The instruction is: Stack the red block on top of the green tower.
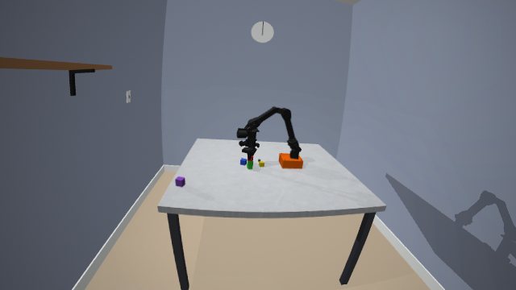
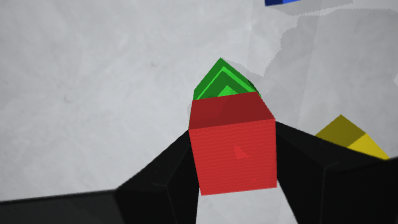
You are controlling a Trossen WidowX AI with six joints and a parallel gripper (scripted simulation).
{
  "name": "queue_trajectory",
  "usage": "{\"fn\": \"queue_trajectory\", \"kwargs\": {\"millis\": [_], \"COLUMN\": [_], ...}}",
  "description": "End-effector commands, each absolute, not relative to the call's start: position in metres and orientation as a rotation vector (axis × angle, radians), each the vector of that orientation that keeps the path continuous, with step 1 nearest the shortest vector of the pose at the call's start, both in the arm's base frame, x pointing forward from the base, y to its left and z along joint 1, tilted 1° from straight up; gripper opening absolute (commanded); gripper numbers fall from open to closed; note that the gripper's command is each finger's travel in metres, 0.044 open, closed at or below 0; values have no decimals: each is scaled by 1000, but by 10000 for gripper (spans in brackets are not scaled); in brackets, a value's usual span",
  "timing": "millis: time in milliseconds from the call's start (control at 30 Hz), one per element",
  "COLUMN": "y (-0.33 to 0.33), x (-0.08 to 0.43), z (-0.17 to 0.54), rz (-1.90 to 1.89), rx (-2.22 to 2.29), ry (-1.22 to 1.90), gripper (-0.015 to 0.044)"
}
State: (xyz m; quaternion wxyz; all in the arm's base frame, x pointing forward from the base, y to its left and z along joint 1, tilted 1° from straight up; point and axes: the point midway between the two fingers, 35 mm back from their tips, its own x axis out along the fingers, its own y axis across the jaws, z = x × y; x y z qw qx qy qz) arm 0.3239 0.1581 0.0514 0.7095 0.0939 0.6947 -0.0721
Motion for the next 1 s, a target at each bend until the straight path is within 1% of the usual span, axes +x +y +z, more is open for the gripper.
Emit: {"fn": "queue_trajectory", "kwargs": {"millis": [0, 433, 967], "y": [158, 158, 158], "x": [324, 323, 323], "z": [50, 59, 51], "rz": [-159, -159, -163], "rx": [204, 204, 206], "ry": [1543, 1543, 1547], "gripper": [0, 0, 420]}}
